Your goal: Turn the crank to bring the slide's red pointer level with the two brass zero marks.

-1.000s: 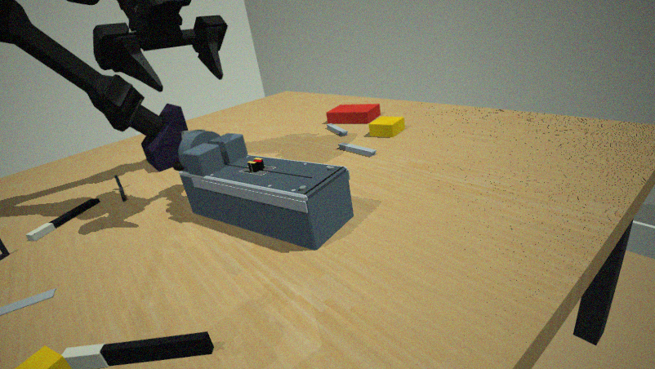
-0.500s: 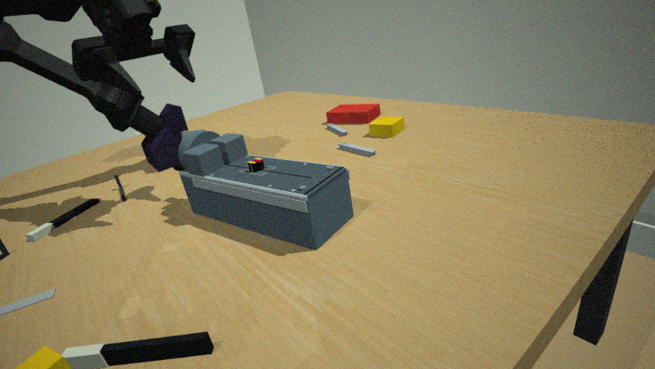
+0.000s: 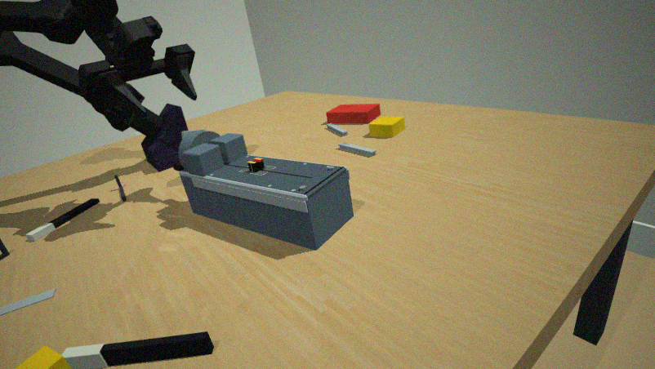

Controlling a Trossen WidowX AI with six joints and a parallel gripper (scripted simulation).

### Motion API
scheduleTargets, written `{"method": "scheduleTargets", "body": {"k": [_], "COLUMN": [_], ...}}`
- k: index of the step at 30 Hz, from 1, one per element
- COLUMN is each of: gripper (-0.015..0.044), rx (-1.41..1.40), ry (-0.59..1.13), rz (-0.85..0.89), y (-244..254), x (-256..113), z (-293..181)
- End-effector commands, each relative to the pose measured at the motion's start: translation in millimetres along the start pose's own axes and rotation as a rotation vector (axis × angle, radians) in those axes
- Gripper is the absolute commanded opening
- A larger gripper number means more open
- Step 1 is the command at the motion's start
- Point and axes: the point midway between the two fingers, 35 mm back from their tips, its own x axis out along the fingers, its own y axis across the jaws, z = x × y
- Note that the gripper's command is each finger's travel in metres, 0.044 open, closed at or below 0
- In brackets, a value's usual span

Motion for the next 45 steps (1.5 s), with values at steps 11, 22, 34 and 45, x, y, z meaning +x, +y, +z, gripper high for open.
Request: {"method": "scheduleTargets", "body": {"k": [11, 22, 34, 45], "gripper": [0.0440, 0.0440, 0.0440, 0.0440], "rx": [-0.005, -0.006, -0.006, -0.007], "ry": [-0.002, -0.003, -0.002, -0.002], "rz": [-0.003, -0.005, -0.004, -0.005], "y": [-1, -2, -2, -2], "x": [42, 53, 68, 80], "z": [-47, -59, -72, -85]}}
